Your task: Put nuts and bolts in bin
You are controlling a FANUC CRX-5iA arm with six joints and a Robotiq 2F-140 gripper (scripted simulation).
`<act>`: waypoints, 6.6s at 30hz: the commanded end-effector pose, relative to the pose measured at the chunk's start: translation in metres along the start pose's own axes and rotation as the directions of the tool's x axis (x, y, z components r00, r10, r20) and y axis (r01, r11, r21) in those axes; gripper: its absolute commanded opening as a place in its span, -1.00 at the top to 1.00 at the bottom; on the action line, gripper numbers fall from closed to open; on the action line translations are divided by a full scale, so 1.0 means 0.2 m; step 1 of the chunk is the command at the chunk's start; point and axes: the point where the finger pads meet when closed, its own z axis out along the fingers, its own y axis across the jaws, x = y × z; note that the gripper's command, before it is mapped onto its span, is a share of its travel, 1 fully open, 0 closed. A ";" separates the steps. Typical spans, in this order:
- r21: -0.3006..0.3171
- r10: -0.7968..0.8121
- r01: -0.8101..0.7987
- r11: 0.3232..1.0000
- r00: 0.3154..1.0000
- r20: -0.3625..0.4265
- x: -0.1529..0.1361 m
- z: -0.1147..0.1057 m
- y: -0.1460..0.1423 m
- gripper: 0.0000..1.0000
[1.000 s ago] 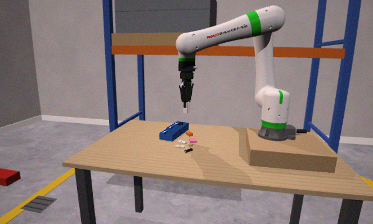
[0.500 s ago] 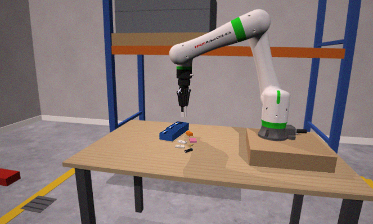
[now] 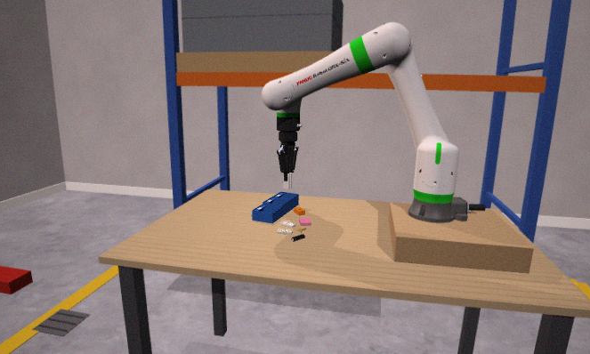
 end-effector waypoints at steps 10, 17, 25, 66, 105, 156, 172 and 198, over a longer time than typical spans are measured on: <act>0.000 0.000 0.000 1.000 1.000 0.000 0.00 0.13 0.00 0.89; 0.000 0.000 0.000 1.000 1.000 0.000 0.00 0.22 0.00 0.89; 0.000 0.000 0.000 1.000 1.000 0.000 0.00 0.29 0.00 0.89; 0.000 0.000 0.000 1.000 1.000 0.000 0.00 0.29 0.00 0.89; 0.000 0.000 0.000 1.000 1.000 0.000 0.00 0.01 0.00 0.89; 0.000 0.000 0.000 1.000 1.000 0.000 -0.07 0.25 -0.41 0.89; 0.000 0.000 0.000 1.000 1.000 0.000 -0.07 0.29 -0.41 0.89; 0.000 0.000 0.000 1.000 1.000 0.000 -0.07 0.29 -0.41 0.89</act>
